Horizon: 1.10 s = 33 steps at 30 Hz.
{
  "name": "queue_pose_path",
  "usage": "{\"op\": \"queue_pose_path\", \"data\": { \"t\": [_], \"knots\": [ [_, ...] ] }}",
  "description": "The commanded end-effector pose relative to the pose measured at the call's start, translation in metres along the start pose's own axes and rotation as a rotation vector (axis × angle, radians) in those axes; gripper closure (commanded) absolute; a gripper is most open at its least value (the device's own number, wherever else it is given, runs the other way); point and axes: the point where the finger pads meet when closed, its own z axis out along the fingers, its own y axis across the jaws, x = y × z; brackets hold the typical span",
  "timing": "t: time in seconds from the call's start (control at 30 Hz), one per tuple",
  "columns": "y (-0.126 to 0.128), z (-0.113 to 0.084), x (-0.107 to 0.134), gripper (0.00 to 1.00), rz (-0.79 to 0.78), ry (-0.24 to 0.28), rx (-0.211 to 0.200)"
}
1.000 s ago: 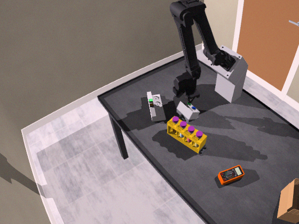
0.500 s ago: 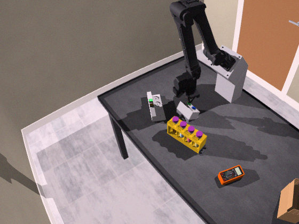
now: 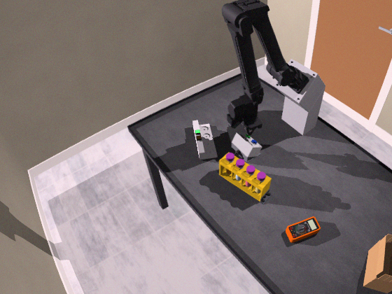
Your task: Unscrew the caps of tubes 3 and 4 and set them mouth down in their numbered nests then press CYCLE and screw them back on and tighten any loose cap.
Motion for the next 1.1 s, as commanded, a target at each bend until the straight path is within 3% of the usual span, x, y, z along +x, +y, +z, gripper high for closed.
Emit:
{"op": "queue_pose_path", "data": {
  "t": [0.0,1.07],
  "knots": [
    [0.0054,0.0042,-0.0113,1.00,-0.002,-0.027,-0.011],
    [0.0053,0.0056,-0.0113,1.00,-0.002,-0.027,-0.010]
  ]
}}
